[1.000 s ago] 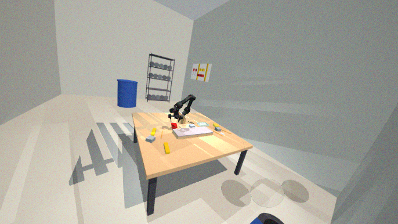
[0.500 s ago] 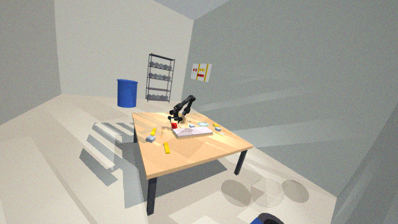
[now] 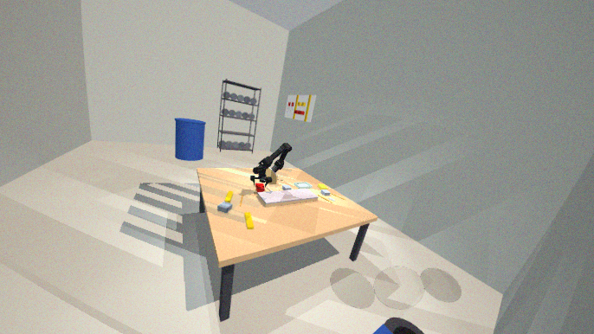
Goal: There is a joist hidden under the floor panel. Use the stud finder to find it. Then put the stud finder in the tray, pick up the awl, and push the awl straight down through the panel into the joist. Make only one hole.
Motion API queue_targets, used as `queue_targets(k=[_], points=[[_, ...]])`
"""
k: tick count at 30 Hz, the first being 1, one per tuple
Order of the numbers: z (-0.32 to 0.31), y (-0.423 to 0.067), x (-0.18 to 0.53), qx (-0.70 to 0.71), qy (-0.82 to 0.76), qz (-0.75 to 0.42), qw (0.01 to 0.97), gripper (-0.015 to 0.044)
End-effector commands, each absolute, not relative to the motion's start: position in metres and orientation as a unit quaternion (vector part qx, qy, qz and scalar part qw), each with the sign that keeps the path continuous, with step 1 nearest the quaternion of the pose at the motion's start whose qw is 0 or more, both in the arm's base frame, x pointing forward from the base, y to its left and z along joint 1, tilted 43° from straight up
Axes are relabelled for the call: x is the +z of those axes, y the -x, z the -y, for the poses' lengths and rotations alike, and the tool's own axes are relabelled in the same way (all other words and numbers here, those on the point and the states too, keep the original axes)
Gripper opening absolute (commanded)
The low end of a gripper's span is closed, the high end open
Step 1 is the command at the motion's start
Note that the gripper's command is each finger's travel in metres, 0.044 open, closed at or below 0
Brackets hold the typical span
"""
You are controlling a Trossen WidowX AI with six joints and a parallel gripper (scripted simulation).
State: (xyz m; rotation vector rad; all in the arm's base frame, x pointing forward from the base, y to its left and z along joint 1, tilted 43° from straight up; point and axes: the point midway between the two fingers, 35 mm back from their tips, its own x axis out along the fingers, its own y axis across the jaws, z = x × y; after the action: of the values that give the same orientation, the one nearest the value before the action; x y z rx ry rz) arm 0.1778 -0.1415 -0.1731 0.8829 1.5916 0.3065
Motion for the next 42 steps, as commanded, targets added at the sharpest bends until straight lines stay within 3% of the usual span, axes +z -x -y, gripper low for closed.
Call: queue_targets(k=[1, 2, 15, 27, 42], points=[[0.137, -0.177, -0.175, 0.133, -0.386, -0.687, 0.601, 0.0414], [0.137, -0.177, -0.175, 0.133, -0.386, -0.687, 0.601, 0.0387], [0.137, -0.177, -0.175, 0.133, -0.386, -0.687, 0.601, 0.0301], [0.153, -0.175, -0.158, 0.132, -0.386, -0.687, 0.601, 0.0000], [0.173, -0.168, -0.159, 0.131, -0.385, -0.688, 0.601, 0.0000]])
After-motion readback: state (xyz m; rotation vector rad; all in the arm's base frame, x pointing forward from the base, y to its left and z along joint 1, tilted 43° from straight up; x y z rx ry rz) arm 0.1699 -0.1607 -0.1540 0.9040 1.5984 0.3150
